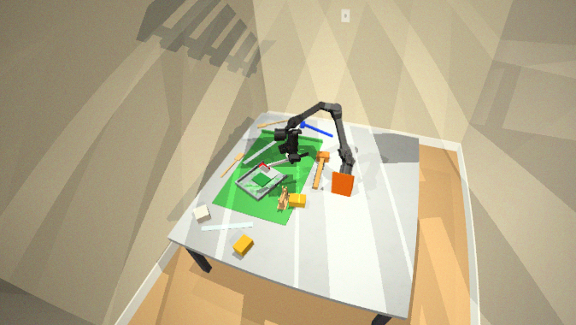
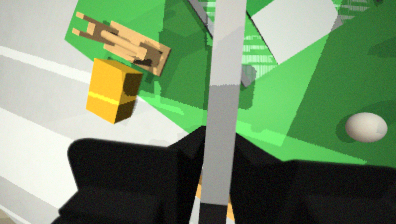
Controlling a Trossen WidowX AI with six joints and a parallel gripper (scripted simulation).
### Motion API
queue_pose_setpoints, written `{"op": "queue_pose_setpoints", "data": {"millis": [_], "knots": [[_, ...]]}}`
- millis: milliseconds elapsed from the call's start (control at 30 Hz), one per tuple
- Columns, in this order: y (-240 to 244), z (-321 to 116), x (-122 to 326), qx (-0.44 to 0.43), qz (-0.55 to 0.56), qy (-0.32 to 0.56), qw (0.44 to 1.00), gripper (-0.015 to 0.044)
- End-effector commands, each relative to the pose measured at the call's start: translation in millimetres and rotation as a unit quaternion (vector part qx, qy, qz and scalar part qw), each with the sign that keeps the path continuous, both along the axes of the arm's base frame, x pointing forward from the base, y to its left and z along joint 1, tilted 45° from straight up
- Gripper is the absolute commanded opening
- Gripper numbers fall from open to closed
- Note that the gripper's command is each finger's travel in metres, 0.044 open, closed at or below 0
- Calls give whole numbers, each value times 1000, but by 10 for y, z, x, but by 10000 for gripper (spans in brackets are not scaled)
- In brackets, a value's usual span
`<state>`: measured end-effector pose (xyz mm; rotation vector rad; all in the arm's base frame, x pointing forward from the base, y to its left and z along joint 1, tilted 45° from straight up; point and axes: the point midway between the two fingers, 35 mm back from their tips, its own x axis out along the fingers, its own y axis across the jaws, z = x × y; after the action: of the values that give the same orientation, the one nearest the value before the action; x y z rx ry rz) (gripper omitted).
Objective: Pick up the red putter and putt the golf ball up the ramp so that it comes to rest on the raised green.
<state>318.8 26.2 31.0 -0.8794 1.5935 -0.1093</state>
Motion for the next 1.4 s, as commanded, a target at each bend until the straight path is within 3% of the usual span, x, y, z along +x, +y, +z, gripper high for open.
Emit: {"op": "queue_pose_setpoints", "data": {"millis": [0,767,1367], "knots": [[-254,222,-48,-10,-62,-45,997,0],[-1366,1165,-665,-71,-345,-264,898,0],[-1659,894,-682,-72,-346,-266,897,0]]}}
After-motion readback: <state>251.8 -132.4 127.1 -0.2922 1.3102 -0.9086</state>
